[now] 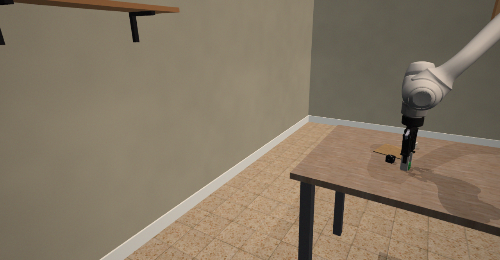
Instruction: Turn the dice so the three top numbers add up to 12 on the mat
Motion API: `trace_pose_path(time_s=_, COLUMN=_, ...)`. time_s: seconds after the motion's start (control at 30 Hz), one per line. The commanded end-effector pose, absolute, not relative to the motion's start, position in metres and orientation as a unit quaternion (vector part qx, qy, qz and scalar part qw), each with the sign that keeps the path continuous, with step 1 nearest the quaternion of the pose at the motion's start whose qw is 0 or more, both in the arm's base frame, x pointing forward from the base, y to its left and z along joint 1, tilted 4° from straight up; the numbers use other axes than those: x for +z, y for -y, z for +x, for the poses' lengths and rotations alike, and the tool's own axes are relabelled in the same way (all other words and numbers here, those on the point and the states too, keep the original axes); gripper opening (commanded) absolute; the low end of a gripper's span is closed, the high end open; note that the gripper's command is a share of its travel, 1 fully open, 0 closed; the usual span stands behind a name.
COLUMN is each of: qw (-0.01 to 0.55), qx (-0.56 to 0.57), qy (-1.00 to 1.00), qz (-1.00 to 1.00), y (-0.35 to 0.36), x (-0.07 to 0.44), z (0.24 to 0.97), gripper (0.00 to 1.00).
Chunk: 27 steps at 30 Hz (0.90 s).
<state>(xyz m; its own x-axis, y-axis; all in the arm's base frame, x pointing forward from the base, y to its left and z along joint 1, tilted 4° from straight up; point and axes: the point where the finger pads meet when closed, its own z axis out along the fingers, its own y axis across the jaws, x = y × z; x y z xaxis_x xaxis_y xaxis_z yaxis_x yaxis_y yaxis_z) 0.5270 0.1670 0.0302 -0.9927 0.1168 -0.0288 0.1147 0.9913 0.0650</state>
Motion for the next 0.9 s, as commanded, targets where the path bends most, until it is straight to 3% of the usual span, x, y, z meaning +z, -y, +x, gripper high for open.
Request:
trace_pose_path(time_s=0.0, qw=0.016, qx=0.032, qy=-0.998, qz=0.058, y=-0.167, x=0.0303, z=0.527, gripper=0.28)
trace_pose_path(time_s=0.03, qw=0.016, qx=0.032, qy=-0.998, qz=0.058, y=-0.167, x=0.0303, z=0.527, gripper=0.16)
trace_pose_path(time_s=0.87, qw=0.016, qx=0.032, qy=-0.998, qz=0.058, y=-0.167, x=0.0303, z=0.527, gripper=0.16)
